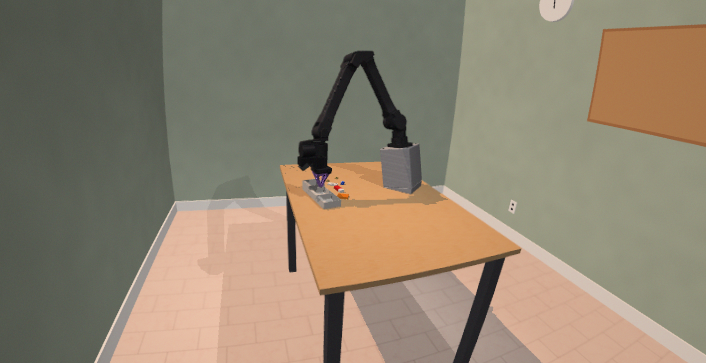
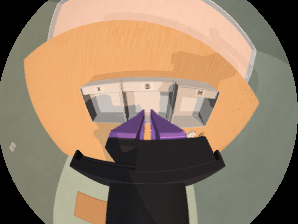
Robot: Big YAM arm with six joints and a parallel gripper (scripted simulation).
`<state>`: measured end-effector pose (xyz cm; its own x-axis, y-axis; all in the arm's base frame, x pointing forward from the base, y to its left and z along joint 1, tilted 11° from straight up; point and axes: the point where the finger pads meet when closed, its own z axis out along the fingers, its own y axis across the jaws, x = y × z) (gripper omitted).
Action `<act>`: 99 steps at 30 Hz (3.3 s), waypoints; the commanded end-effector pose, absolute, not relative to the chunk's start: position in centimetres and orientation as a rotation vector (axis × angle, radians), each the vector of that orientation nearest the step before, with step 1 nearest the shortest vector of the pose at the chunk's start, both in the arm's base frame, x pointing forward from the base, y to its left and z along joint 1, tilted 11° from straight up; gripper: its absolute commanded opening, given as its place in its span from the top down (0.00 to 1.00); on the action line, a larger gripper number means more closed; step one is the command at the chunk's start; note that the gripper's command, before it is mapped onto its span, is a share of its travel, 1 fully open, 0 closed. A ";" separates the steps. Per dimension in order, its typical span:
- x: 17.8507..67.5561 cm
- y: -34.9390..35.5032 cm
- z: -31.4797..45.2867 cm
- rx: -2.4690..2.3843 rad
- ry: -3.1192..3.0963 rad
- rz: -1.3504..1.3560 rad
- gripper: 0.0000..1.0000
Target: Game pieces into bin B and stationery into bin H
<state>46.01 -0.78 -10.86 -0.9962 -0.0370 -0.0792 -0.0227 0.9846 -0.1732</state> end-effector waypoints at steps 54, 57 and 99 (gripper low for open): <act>48.1 8.7 -9.7 -0.033 2.989 -0.247 0.92; 48.2 8.8 -9.7 -0.034 2.987 -0.246 0.92; 48.3 6.9 -16.0 -0.041 3.004 -0.254 0.92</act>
